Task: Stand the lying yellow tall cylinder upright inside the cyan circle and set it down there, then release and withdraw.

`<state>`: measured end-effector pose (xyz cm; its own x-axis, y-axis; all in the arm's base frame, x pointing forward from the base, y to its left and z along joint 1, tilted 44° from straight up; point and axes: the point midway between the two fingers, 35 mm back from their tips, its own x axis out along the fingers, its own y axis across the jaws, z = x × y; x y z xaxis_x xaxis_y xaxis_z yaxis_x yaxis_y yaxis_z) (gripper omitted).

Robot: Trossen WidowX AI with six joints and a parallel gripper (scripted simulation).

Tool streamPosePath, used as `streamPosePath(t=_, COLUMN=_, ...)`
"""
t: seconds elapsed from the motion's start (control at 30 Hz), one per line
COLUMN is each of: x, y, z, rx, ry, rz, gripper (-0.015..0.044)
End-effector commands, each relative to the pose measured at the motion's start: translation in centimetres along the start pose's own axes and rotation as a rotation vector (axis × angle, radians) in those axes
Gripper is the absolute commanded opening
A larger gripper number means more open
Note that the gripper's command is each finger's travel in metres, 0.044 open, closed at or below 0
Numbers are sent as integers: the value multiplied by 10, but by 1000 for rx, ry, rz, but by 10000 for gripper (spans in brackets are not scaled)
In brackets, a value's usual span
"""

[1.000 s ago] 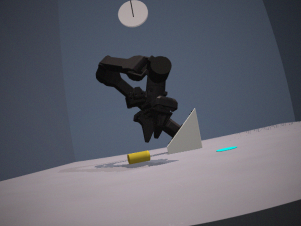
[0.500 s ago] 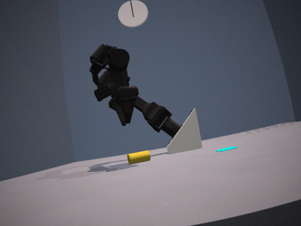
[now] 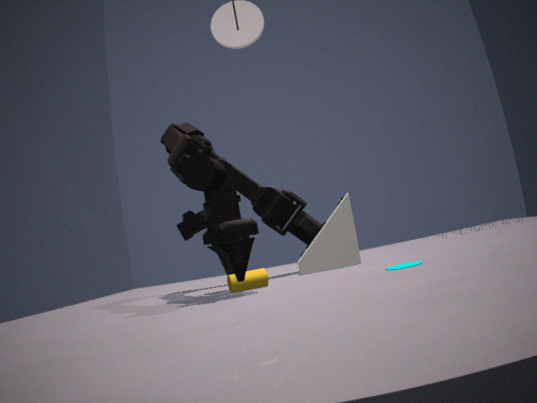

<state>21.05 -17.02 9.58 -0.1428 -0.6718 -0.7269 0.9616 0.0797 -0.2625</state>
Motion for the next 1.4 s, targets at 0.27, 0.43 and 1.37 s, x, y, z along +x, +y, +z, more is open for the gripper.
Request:
streamPosePath(t=0.27, x=4, y=0, z=1, rx=-5, ry=-11, rz=8, gripper=105)
streamPosePath(t=0.43, x=1, y=3, z=2, rx=8, ry=-20, rz=24, gripper=105)
streamPosePath(t=1.37, x=-37, y=14, z=3, rx=31, ry=-23, rz=62, gripper=105)
